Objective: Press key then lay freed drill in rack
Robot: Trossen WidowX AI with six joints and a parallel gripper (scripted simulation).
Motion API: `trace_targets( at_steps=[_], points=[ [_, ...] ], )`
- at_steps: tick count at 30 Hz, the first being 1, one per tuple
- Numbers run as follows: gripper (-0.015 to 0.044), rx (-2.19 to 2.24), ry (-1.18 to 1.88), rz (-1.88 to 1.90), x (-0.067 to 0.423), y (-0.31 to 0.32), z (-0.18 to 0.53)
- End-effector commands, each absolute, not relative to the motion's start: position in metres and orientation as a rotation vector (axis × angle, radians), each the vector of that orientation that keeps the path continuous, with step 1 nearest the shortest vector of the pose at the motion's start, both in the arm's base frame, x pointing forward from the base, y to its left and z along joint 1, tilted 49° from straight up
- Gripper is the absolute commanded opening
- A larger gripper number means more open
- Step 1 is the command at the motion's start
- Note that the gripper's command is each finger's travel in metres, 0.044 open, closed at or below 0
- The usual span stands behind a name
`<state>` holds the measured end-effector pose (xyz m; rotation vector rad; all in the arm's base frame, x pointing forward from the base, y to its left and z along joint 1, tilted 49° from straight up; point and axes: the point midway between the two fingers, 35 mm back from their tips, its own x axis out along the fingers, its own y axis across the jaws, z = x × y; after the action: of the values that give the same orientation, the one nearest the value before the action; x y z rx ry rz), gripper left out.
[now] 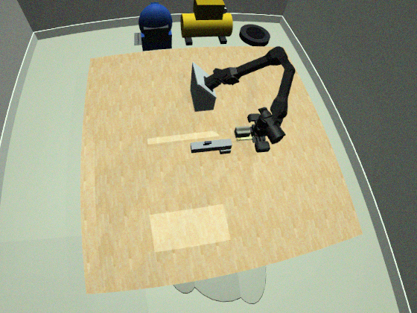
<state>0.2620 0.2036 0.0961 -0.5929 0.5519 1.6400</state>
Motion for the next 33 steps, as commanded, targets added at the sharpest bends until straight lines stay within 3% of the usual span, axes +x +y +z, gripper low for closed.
trace_targets(
  at_steps=[1, 33],
  points=[
    [0.0000, -0.595, 0.543, 1.640, 0.2630, 0.2016, 0.0985],
    [0.0000, -0.595, 0.544, 1.640, 0.2654, 0.1919, 0.1065]
  ],
)
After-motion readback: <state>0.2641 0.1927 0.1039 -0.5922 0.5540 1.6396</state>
